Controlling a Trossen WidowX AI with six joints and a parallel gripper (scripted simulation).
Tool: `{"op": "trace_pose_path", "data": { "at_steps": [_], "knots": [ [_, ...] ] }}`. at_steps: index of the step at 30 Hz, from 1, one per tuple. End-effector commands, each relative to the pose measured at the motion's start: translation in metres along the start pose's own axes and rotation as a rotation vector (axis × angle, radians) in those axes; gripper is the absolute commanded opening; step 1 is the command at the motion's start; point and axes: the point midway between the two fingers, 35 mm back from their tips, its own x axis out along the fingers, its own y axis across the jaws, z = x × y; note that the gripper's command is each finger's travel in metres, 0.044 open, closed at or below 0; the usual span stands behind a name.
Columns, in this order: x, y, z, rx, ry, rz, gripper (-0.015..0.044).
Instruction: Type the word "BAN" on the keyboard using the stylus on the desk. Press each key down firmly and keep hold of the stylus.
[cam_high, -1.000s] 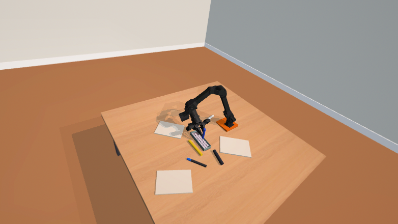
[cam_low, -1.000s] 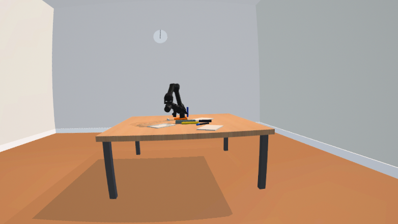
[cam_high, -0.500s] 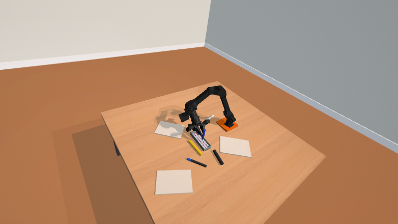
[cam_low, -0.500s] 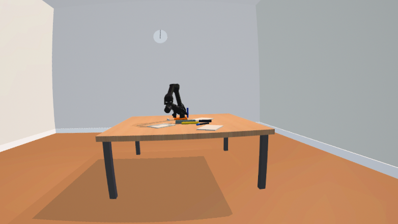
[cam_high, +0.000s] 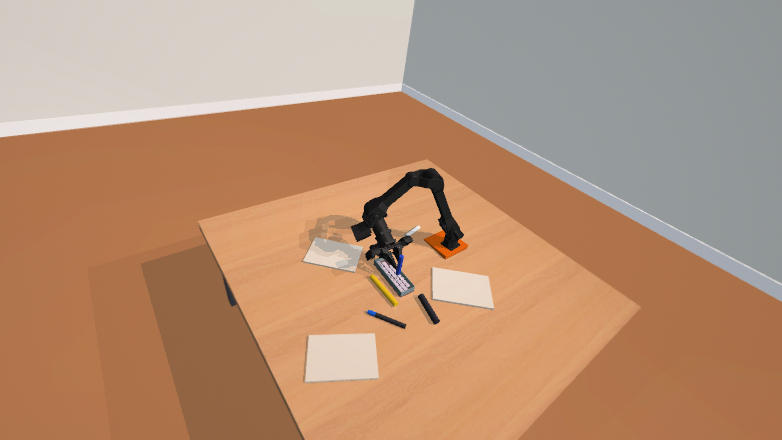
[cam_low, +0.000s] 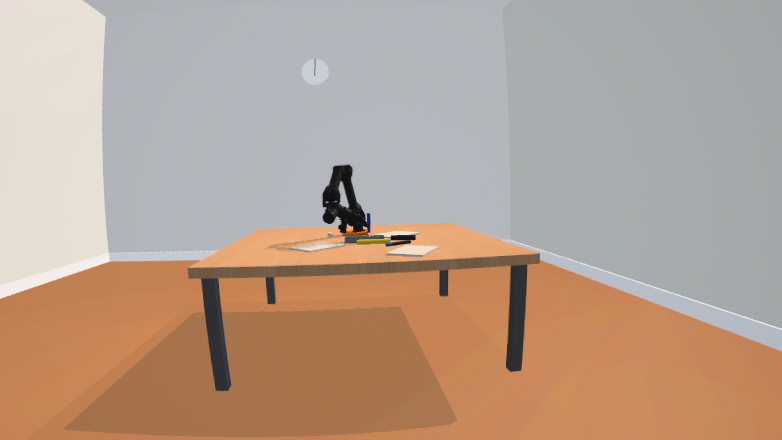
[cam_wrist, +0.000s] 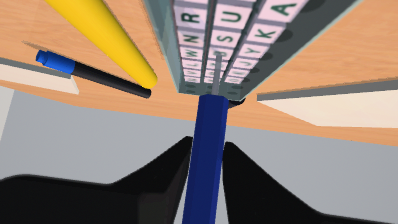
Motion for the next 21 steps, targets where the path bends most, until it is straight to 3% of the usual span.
{"op": "trace_pose_path", "data": {
  "at_steps": [1, 15, 21],
  "knots": [
    [0.001, 0.000, 0.002, -0.002, 0.005, 0.001, 0.0081],
    [0.002, 0.000, 0.003, -0.002, 0.005, 0.001, 0.0081],
    [-0.011, 0.000, -0.019, -0.002, 0.006, 0.001, 0.0081]
  ]
}}
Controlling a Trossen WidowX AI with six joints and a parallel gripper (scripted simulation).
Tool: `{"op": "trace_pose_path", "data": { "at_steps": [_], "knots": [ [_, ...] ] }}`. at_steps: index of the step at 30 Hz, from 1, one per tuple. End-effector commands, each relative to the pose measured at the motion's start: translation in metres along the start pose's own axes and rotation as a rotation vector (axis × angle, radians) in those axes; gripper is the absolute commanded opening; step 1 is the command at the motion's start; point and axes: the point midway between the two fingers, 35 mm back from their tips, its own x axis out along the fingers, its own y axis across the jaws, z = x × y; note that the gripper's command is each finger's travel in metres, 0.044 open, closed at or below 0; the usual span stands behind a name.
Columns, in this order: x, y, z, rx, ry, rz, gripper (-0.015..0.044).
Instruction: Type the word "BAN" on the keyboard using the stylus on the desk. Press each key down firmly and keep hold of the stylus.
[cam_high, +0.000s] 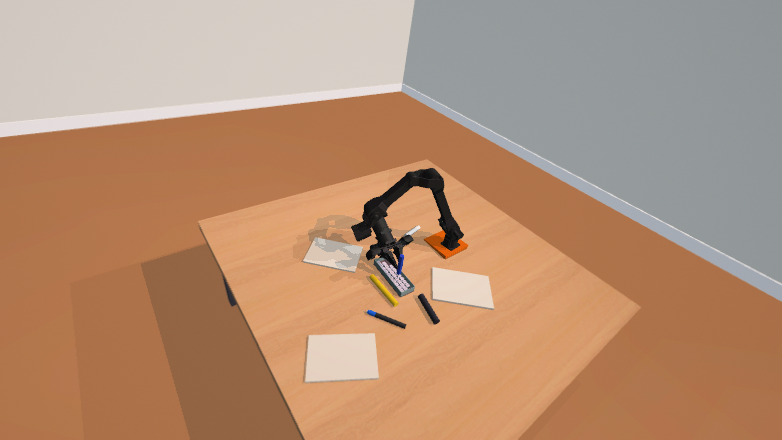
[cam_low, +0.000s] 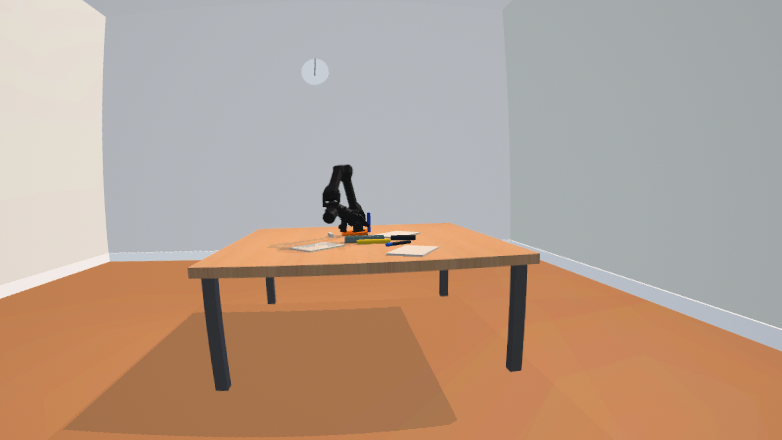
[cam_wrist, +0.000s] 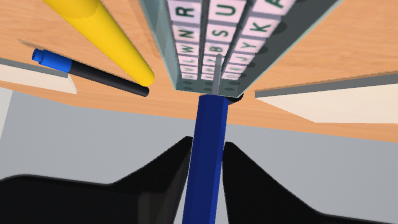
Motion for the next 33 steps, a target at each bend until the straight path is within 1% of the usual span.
{"op": "trace_pose_path", "data": {
  "at_steps": [1, 17, 29, 33],
  "knots": [
    [-0.013, 0.001, -0.022, -0.011, 0.002, 0.008, 0.0081],
    [-0.014, 0.000, -0.024, -0.010, -0.003, 0.006, 0.0084],
    [-0.036, -0.012, -0.023, 0.104, -0.022, 0.202, 0.0004],
    [-0.042, -0.016, -0.023, 0.144, -0.020, 0.270, 0.0000]
  ]
}}
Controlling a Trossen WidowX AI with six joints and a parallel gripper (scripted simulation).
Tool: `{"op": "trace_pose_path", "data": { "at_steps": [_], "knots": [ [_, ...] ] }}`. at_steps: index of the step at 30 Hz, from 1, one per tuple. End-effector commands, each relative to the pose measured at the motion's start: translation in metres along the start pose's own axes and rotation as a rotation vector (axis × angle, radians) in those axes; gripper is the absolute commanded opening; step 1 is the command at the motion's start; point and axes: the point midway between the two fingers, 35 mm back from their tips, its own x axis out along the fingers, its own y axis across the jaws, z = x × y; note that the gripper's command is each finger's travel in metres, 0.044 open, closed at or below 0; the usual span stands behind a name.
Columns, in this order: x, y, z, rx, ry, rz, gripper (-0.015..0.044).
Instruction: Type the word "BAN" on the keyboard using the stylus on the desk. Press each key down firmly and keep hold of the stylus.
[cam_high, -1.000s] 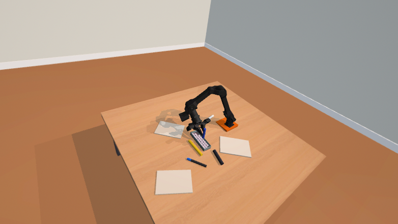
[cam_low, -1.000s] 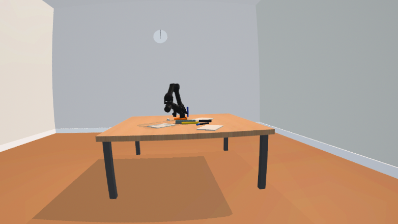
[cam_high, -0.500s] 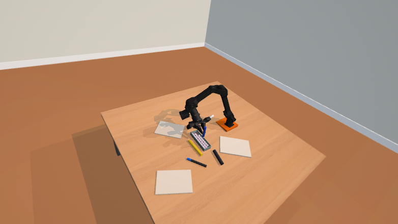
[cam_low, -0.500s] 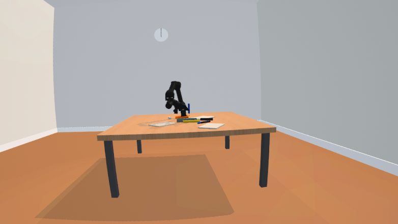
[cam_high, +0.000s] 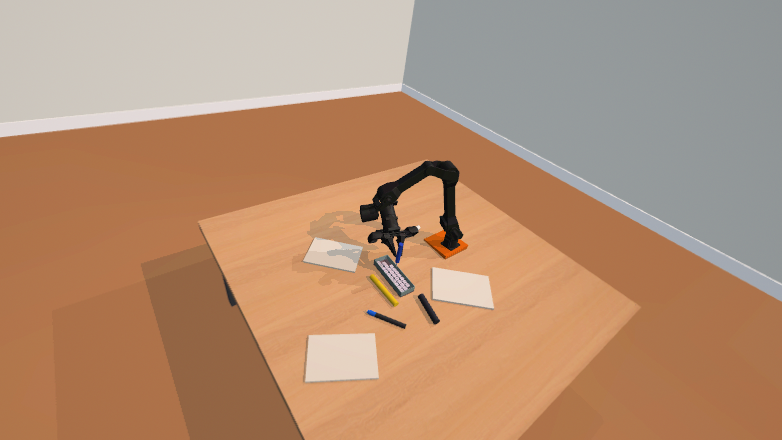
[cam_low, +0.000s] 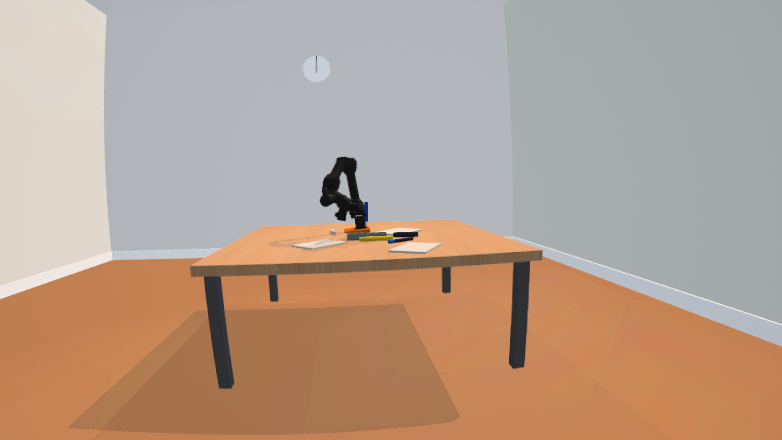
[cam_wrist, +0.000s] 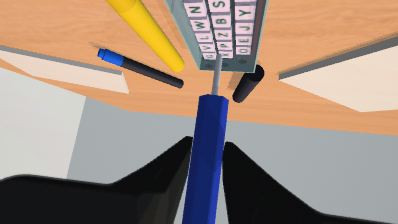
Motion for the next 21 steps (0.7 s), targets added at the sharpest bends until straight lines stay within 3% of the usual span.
{"op": "trace_pose_path", "data": {
  "at_steps": [1, 11, 21],
  "knots": [
    [-0.008, -0.005, 0.000, 0.048, 0.009, 0.076, 0.0000],
    [-0.024, -0.015, 0.003, 0.144, 0.028, 0.238, 0.0000],
    [-0.024, -0.015, 0.006, 0.150, 0.030, 0.249, 0.0000]
  ]
}}
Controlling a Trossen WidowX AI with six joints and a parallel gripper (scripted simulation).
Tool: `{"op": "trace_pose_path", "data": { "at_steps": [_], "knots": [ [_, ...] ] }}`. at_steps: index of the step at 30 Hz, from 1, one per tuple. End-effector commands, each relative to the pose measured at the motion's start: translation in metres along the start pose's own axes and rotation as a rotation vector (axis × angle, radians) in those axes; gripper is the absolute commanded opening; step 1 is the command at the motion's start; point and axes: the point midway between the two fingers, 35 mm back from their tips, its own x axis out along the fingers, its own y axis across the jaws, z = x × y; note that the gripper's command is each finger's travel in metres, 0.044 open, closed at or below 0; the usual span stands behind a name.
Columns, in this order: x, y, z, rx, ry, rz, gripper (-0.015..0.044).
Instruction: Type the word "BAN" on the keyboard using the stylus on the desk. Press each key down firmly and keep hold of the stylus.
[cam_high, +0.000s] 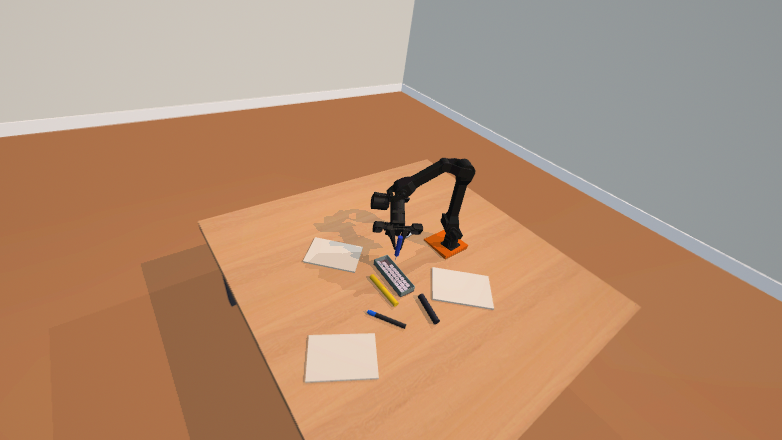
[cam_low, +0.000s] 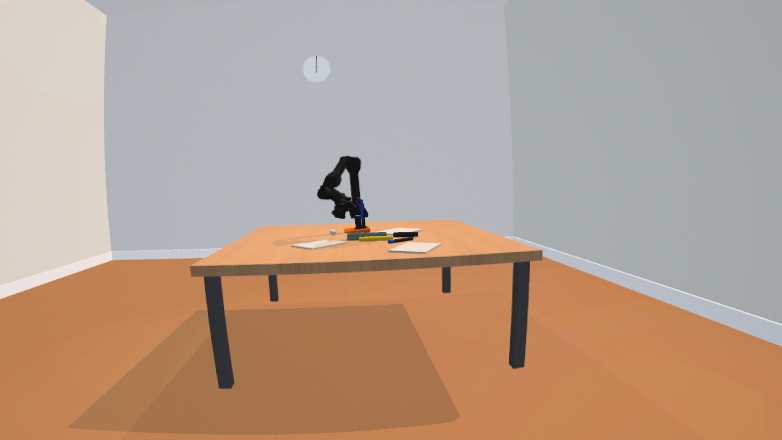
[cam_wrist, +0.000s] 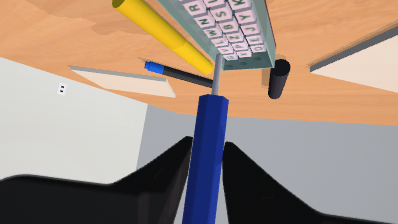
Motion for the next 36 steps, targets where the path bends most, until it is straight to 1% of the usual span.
{"op": "trace_pose_path", "data": {
  "at_steps": [1, 14, 19, 22, 36],
  "knots": [
    [0.002, -0.002, 0.003, 0.007, 0.009, 0.004, 0.0000],
    [0.016, -0.003, 0.028, 0.007, 0.008, 0.004, 0.0000],
    [0.017, -0.003, 0.029, 0.007, 0.008, 0.004, 0.0000],
    [0.018, -0.002, 0.030, 0.007, 0.008, 0.004, 0.0079],
    [0.022, -0.002, 0.037, 0.007, 0.008, 0.004, 0.0081]
  ]
}}
